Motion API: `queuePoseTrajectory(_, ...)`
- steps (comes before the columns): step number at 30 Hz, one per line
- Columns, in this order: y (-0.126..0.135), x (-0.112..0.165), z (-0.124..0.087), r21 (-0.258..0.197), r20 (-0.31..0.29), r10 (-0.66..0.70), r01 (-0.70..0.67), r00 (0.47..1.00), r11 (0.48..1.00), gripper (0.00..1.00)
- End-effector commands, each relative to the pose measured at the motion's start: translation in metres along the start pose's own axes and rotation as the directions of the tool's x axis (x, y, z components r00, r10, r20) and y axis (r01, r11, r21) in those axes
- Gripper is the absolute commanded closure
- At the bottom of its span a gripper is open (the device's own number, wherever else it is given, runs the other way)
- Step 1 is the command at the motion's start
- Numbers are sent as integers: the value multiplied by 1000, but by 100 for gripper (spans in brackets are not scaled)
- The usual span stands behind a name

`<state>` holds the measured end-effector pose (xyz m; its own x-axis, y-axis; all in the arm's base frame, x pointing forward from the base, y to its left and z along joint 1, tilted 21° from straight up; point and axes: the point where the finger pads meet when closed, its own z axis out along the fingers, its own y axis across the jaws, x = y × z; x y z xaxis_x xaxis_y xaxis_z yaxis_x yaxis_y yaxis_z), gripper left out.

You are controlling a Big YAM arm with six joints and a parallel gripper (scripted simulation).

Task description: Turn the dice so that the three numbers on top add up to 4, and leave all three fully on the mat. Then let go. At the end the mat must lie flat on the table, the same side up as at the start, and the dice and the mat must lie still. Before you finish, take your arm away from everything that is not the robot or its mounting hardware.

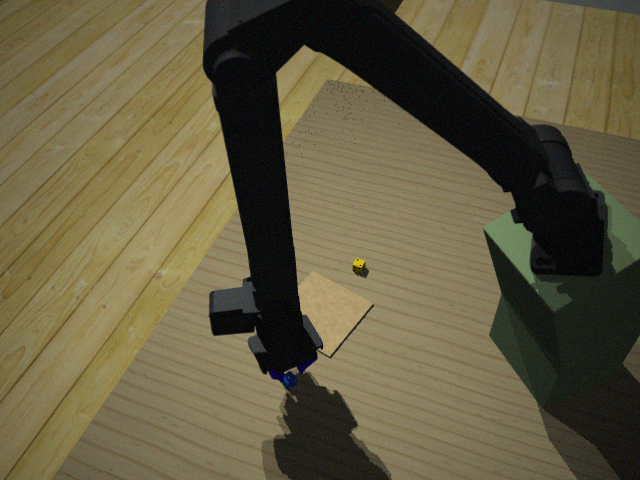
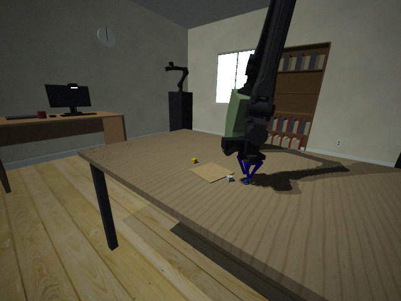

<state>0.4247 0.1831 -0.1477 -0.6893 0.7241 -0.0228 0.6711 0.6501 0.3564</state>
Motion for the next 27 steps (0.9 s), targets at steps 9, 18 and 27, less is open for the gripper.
queuePoseTrajectory(9, 11, 0, -2, -17, 9, 3, -3, 1000, 1000, 66)
queuePoseTrajectory(18, 10, 1, -2, -8, 6, 4, -4, 1000, 1000, 66)
queuePoseTrajectory(27, 7, 2, -2, -3, 4, 4, -4, 1000, 1000, 66)
